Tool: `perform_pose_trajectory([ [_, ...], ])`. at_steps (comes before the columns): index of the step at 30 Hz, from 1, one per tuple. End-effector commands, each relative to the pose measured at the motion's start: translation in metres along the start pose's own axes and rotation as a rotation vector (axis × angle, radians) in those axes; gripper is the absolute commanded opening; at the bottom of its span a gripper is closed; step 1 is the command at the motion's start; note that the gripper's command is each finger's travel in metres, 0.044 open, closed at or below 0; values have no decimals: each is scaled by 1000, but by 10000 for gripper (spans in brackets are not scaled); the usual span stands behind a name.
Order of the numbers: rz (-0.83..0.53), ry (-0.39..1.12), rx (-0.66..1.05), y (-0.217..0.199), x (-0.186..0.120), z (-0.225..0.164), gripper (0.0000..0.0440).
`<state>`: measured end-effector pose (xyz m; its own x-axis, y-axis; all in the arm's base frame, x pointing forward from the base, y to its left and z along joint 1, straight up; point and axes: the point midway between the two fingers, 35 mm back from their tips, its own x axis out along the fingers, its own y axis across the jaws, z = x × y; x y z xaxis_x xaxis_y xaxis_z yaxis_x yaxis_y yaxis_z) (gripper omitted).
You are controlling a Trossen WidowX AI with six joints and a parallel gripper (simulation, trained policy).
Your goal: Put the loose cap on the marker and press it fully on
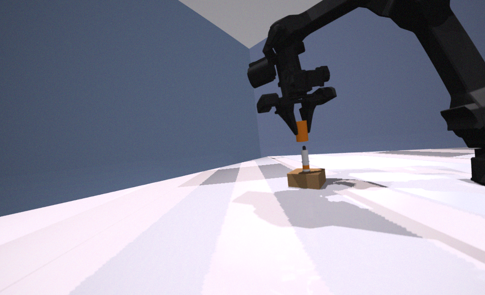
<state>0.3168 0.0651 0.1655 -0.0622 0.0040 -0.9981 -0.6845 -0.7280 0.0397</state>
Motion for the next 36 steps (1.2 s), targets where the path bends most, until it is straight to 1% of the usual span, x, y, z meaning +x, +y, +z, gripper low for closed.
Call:
perform_pose_trajectory([
  [1, 9, -10, 1, 0, 5, 3, 0],
  [10, 28, -23, -6, 0, 21, 3, 0],
  [25, 41, -57, -62, -1, 63, 2, 2],
  [28, 58, -60, -70, 2, 70, 3, 80],
  [32, 70, -81, -88, 7, 75, 8, 94],
  [36, 73, -85, -89, 8, 75, 8, 116],
])
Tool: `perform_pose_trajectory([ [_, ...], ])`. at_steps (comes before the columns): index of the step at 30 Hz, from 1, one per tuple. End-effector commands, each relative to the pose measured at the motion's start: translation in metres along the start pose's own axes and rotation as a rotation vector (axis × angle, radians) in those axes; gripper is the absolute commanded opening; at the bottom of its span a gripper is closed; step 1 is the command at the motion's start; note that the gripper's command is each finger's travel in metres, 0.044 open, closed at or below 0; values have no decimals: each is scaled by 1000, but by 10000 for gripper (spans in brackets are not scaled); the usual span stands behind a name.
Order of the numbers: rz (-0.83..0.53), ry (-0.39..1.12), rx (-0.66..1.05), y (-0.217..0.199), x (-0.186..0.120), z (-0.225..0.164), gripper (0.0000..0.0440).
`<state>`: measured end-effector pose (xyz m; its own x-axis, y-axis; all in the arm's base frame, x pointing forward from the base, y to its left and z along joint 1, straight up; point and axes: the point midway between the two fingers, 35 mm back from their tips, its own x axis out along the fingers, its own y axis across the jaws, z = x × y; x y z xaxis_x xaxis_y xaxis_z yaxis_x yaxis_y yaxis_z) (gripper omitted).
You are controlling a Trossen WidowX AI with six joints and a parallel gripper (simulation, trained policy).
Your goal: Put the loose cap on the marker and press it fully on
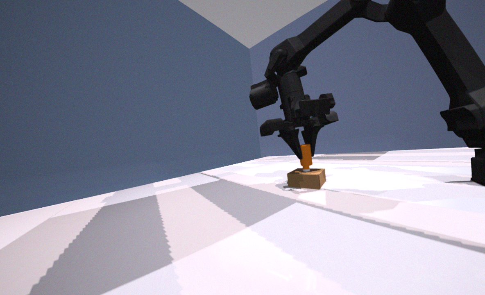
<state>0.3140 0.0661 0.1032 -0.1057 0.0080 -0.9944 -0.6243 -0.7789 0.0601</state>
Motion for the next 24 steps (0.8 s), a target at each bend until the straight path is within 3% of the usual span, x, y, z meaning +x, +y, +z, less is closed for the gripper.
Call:
perform_pose_trajectory([
  [1, 46, -52, -12, 8, 14, 9, 122],
  [11, 56, -87, -30, 15, 15, 19, 195],
  [15, 54, -104, -40, 18, 14, 25, 253],
  [22, 25, -102, -58, 21, 12, 30, 426],
  [24, 9, -94, -61, 20, 11, 30, 440],
])
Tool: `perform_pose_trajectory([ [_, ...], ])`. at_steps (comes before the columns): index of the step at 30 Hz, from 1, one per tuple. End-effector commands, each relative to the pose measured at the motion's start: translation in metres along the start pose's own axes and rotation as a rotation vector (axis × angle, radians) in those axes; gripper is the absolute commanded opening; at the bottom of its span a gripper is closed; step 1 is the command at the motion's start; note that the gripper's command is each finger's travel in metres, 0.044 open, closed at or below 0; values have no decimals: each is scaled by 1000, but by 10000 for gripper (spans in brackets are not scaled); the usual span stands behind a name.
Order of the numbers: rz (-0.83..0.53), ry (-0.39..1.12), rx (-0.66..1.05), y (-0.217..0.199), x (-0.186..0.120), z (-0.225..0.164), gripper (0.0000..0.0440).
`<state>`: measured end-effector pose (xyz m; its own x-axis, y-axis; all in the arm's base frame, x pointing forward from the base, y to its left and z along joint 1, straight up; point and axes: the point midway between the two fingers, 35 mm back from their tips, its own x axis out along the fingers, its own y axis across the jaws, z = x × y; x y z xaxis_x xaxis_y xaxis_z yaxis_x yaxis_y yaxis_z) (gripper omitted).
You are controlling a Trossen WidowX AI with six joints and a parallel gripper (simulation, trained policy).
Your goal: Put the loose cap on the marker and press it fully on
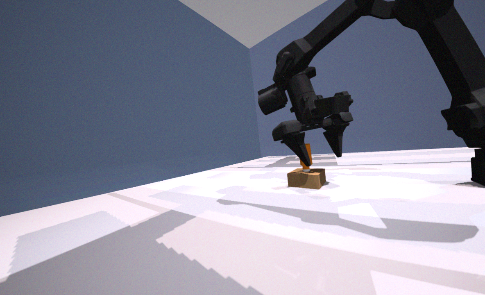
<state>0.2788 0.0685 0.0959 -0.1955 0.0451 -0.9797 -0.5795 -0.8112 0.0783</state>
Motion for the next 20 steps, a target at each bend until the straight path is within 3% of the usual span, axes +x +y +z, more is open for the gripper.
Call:
perform_pose_trajectory([
  [1, -25, 7, -12, -1, -2, 2, 440],
  [16, -147, 93, -60, -9, -44, 1, 440],
  [20, -170, 111, -61, -8, -53, 1, 415],
])
